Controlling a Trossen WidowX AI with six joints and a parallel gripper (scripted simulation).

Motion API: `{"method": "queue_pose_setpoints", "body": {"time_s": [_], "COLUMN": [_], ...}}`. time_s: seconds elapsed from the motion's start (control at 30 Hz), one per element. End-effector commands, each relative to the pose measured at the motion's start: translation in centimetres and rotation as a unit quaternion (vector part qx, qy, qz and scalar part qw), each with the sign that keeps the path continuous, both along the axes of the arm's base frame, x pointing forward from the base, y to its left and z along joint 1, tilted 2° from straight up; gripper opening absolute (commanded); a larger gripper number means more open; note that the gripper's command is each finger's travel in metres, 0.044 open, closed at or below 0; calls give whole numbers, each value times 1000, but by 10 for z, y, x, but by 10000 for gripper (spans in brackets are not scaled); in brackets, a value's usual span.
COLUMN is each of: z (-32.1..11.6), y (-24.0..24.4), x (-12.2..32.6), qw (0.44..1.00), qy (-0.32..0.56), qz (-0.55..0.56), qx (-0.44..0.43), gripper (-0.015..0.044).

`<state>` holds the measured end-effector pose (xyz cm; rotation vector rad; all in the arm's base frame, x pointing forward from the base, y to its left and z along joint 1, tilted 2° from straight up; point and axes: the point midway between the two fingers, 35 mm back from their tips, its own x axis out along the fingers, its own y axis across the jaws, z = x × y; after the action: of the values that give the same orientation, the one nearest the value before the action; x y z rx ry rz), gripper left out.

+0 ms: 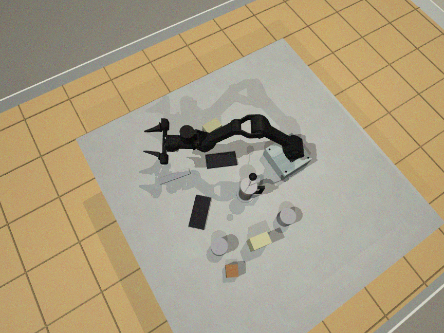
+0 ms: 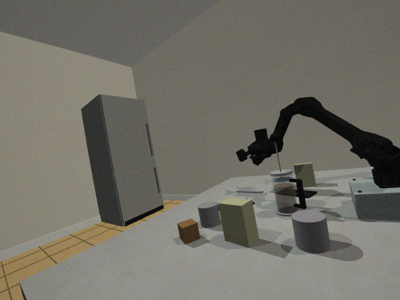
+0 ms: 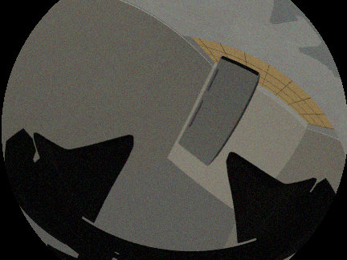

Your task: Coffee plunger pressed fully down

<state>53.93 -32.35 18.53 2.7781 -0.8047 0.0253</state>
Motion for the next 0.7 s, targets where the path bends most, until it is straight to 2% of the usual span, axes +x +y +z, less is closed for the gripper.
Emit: {"method": "queue_pose_setpoints", "body": {"time_s": [0.0, 0.1, 0.3, 0.47, 0.67], "z": [2, 18, 72, 108, 133], "y": [2, 22, 91, 149, 202], "x": [0, 2, -8, -33, -69], "qw": [1000, 998, 956, 884, 781], "qy": [5, 46, 181, 267, 326], "qz": [1, 11, 55, 99, 144], "qx": [-5, -49, -224, -371, -513], "gripper": [426, 440, 440, 440, 440]}}
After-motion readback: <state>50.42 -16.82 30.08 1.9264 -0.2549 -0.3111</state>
